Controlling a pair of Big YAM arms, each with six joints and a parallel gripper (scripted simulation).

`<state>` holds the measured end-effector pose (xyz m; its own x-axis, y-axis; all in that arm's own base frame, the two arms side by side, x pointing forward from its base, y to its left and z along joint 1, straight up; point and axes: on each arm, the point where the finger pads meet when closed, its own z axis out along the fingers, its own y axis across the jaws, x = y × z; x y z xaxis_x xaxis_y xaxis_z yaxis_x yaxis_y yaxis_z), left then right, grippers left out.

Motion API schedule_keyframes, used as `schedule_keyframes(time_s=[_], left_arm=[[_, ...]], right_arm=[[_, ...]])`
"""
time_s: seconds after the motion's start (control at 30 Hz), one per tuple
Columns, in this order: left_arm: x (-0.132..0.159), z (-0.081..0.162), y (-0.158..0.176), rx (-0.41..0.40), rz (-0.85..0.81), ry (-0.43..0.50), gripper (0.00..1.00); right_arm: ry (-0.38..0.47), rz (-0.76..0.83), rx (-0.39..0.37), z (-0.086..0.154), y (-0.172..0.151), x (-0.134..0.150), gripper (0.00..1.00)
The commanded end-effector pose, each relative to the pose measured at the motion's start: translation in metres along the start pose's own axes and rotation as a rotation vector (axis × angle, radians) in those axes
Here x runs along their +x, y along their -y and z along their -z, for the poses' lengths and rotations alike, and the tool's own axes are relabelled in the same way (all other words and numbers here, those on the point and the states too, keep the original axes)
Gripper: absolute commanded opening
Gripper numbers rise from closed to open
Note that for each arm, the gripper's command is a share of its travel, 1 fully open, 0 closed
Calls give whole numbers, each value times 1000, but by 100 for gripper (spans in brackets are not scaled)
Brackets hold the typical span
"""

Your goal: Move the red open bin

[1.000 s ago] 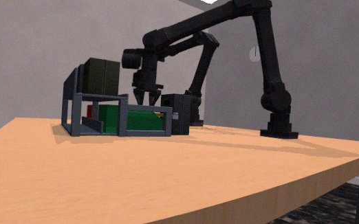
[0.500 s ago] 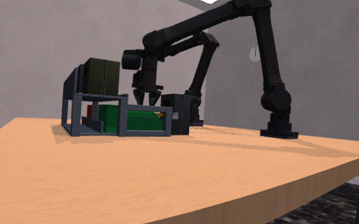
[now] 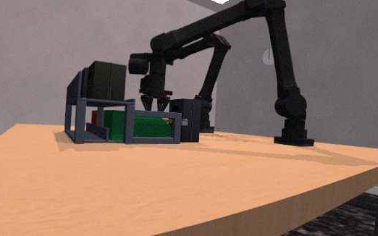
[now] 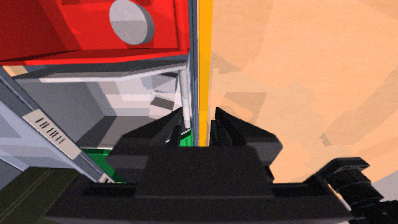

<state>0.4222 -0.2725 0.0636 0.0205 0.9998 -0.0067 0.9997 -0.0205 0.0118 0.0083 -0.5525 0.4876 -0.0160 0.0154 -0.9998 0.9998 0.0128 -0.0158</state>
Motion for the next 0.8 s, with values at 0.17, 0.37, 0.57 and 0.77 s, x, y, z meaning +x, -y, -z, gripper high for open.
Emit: schedule_keyframes(time_s=[0.17,0.37,0.57,0.77], left_arm=[[-3,-8,3,6,2,-5,43],[-2,-8,4,5,2,-4,43],[-2,-9,5,8,2,-5,43],[-1,-11,6,12,2,-8,43]], right_arm=[[16,-16,7,8,6,-13,100],[16,-16,7,8,6,-13,100],[16,-16,7,8,6,-13,100],[16,-16,7,8,6,-13,100]])
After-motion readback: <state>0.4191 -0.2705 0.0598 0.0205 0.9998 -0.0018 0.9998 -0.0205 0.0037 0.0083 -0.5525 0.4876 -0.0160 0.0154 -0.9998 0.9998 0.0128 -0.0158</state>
